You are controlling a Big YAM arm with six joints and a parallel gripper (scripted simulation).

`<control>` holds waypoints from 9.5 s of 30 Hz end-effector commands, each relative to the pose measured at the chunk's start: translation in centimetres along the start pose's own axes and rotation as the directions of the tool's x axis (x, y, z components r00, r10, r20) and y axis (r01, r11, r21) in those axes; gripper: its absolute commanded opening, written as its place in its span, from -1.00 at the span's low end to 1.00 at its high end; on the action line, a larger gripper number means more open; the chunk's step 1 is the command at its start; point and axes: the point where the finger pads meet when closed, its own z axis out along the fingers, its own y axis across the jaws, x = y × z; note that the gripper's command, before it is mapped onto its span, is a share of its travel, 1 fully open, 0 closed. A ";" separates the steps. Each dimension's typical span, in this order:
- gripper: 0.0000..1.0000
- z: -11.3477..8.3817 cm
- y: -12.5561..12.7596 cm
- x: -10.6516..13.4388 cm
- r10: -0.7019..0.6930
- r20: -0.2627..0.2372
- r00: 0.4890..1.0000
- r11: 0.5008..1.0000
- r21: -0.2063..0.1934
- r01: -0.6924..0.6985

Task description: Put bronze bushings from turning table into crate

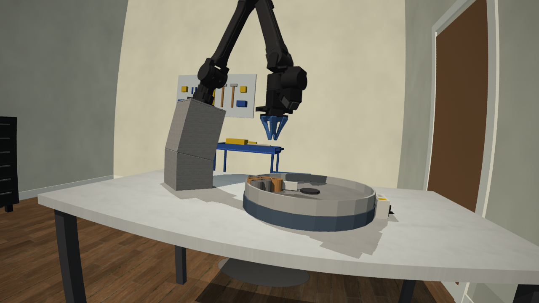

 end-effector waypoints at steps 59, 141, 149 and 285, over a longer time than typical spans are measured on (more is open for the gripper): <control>-0.62 -0.1 0.1 0.4 0.005 -0.007 1.000 1.000 0.001 -0.005; -0.71 8.9 4.3 -1.8 0.561 0.017 0.828 0.828 -0.024 -0.560; -0.71 8.9 4.3 -1.8 0.561 0.017 0.828 0.828 -0.024 -0.560; -0.71 9.1 3.7 -1.3 0.555 0.008 0.832 0.832 -0.008 -0.555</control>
